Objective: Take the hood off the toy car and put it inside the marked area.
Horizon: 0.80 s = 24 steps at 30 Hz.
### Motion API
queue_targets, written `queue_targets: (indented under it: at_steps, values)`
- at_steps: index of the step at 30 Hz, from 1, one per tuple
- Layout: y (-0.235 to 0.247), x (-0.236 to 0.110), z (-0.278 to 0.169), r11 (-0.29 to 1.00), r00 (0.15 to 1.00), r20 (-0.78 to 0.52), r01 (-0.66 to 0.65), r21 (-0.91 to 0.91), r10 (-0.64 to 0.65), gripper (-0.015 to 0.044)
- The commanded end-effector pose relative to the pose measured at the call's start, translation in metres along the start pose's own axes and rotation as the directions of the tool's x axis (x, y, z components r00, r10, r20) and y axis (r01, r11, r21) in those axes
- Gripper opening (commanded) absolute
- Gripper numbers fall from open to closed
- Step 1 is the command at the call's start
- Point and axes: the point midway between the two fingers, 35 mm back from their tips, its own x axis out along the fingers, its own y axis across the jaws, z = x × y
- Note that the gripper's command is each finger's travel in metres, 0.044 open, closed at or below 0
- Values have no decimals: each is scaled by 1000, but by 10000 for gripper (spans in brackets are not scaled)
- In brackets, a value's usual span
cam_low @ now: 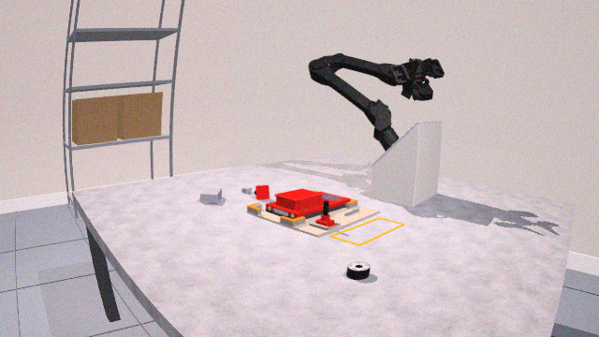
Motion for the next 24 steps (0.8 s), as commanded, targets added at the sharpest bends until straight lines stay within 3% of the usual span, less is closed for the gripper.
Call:
queue_targets:
  at_steps: [1,9,17,24]
  values:
    - [0,1,0,1000,1000,2,-2,2,2,247]
    - [16,37,9,977,982,135,-150,152,130,440]
    - [51,71,22,896,926,261,-344,282,274,440]
    - [86,98,32,724,840,368,-534,437,397,440]
